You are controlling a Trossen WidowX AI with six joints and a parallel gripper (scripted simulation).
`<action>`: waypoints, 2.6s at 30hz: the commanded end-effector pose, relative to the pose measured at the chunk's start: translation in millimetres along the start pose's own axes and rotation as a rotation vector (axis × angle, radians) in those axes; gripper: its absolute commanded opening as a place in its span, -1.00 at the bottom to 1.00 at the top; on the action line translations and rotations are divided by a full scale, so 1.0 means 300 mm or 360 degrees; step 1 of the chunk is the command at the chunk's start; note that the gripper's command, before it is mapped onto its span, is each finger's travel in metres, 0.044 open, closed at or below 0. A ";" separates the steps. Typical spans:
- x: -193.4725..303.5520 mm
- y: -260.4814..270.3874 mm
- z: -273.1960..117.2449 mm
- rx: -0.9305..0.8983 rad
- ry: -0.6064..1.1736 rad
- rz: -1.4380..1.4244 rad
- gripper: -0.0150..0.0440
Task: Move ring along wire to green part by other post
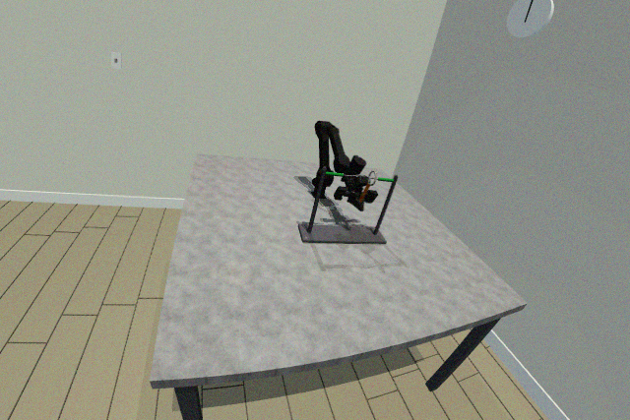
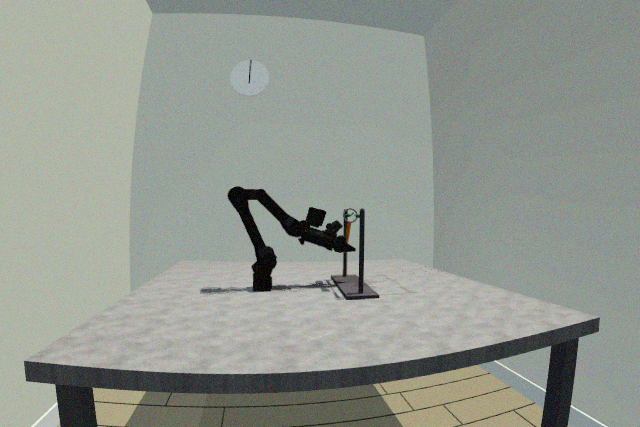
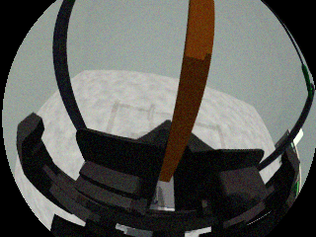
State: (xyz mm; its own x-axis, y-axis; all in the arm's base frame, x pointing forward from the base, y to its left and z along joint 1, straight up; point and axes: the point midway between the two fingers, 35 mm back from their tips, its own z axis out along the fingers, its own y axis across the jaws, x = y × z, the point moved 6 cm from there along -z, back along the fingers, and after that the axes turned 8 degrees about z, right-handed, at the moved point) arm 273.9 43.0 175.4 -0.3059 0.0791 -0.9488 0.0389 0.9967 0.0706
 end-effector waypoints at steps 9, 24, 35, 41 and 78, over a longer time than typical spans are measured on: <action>0.008 0.065 0.006 -0.0022 -0.0006 0.0105 -1.00; 0.011 0.118 0.009 -0.0047 -0.0010 0.0126 -1.00; 0.013 0.153 0.011 -0.0064 -0.0011 0.0125 -1.00; 0.015 0.169 0.013 -0.0071 -0.0012 0.0125 -1.00; 0.072 0.165 0.032 -0.0071 -0.0012 0.0124 -1.00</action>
State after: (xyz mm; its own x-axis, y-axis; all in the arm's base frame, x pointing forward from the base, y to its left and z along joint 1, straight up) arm 278.4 94.1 155.9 -0.2977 0.1515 -0.9426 0.0147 0.9879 0.1541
